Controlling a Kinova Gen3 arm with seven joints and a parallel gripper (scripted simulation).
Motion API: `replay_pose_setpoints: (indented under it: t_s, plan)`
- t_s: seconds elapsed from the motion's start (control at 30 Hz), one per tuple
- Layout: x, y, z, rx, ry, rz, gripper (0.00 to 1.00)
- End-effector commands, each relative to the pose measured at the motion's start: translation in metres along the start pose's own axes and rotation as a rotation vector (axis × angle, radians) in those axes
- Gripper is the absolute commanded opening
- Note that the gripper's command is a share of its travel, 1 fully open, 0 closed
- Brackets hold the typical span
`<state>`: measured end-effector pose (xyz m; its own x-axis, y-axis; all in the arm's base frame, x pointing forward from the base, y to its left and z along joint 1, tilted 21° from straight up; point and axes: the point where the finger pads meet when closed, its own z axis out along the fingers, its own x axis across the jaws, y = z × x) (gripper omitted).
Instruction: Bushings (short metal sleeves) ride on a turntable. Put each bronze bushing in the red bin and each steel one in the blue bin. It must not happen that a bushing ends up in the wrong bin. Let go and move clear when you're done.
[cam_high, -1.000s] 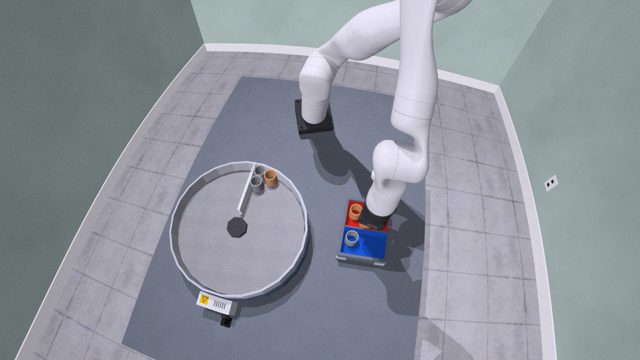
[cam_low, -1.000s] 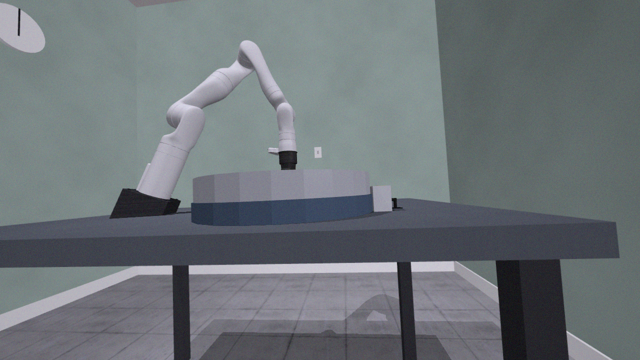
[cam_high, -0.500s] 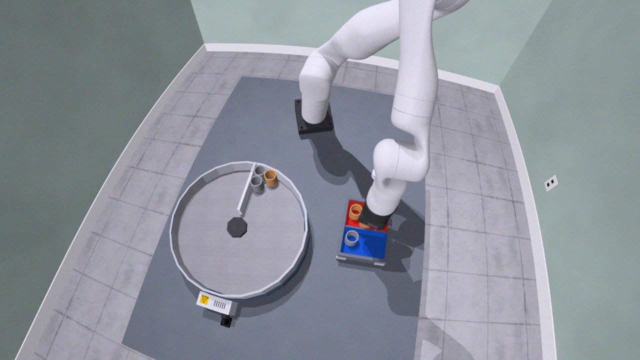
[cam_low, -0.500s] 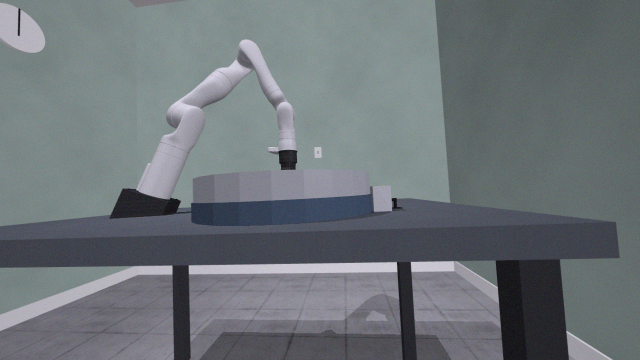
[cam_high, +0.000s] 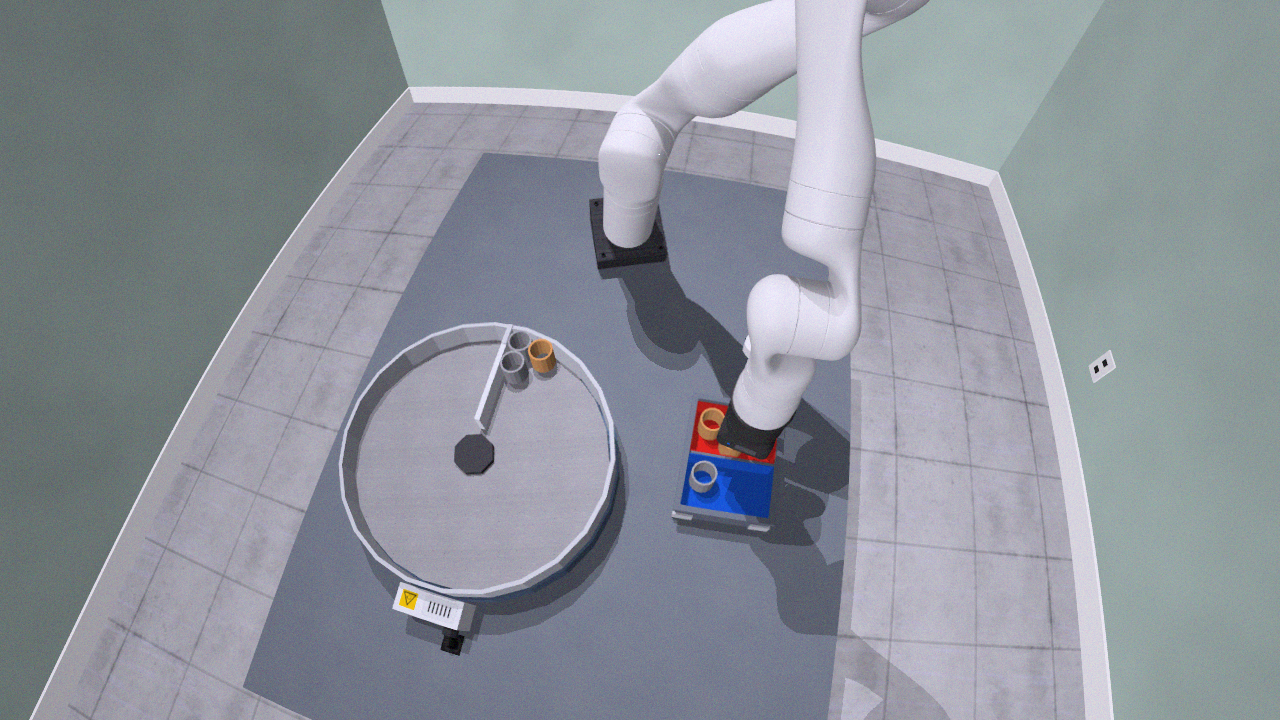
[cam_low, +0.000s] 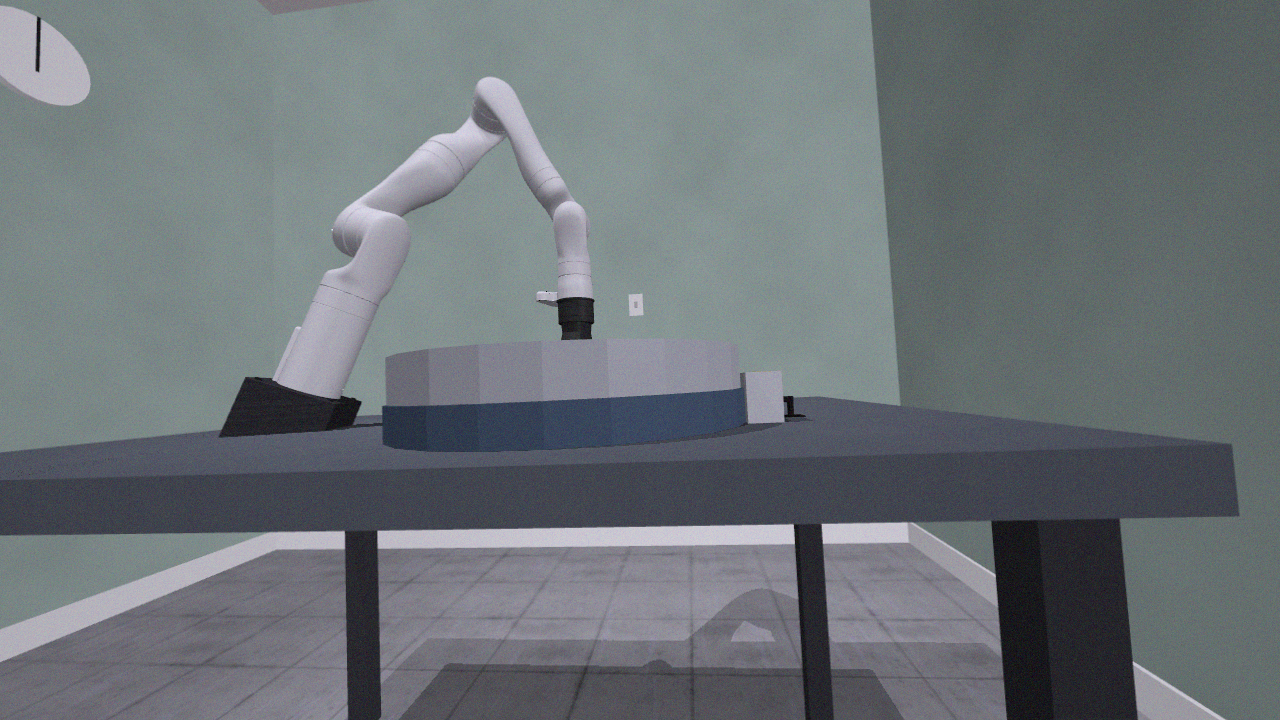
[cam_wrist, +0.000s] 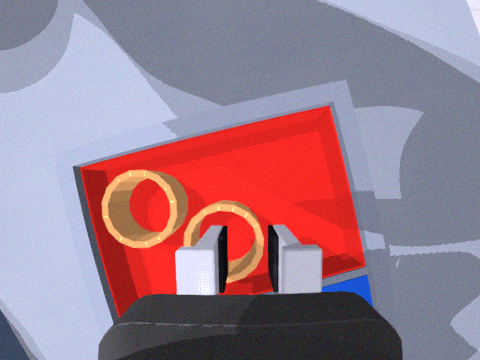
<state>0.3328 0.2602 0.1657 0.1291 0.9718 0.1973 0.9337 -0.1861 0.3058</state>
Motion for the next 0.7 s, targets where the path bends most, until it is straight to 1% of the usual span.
replay_pose_setpoints:
  t_s: [0.0, 0.2, 0.23, 0.3, 0.43, 0.53, 0.67]
  plan:
    - [0.002, -0.001, -0.001, 0.0, 0.004, -0.003, 0.47]
    - [0.002, -0.001, -0.001, 0.0, 0.004, -0.003, 0.47]
    - [0.002, -0.001, -0.012, 0.0, 0.004, -0.002, 0.47]
    - [0.002, -0.001, -0.012, 0.0, 0.004, -0.002, 0.47]
    - [0.001, -0.001, -0.055, 0.0, 0.004, -0.002, 0.47]
    - [0.001, -0.001, -0.055, 0.0, 0.004, -0.002, 0.47]
    - [0.0, 0.0, -0.096, 0.0, 0.002, -0.001, 0.47]
